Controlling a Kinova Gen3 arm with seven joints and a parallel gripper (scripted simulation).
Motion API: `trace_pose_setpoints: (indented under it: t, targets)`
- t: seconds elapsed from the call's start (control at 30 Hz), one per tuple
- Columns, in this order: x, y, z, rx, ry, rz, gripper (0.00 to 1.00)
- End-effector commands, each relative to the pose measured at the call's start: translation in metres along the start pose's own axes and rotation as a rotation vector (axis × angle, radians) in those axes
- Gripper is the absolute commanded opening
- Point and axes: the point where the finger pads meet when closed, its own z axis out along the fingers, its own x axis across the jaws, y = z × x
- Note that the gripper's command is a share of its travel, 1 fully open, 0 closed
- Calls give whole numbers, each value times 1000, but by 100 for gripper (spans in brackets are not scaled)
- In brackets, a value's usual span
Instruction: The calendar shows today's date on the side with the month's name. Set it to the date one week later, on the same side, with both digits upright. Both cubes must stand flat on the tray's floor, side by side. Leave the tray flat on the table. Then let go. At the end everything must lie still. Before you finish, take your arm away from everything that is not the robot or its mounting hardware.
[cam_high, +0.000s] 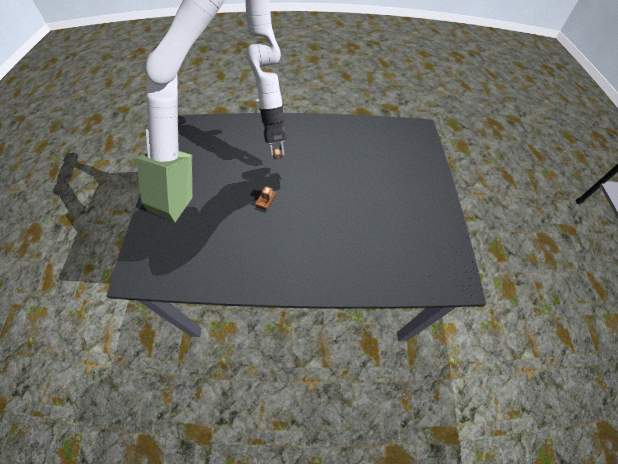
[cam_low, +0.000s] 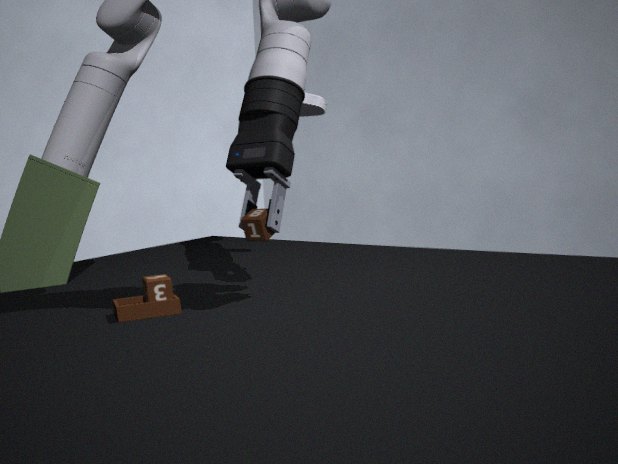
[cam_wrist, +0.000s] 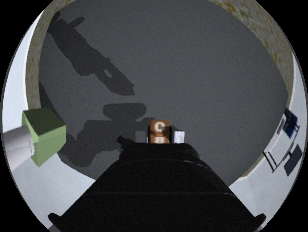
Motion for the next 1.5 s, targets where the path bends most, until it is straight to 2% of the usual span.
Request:
trace_pose_setpoints:
  t: [0.0, 0.07, 0.53, 1.2, 1.47]
  targets:
    - [1, 6, 1, 19, 0, 15, 57]
    - [1, 6, 1, 19, 0, 15, 57]
    - [-1, 8, 0, 189, -1, 15, 57]
    - [-2, 8, 0, 232, -4, 15, 57]
    - [-1, 8, 2, 320, -6, 14, 57]
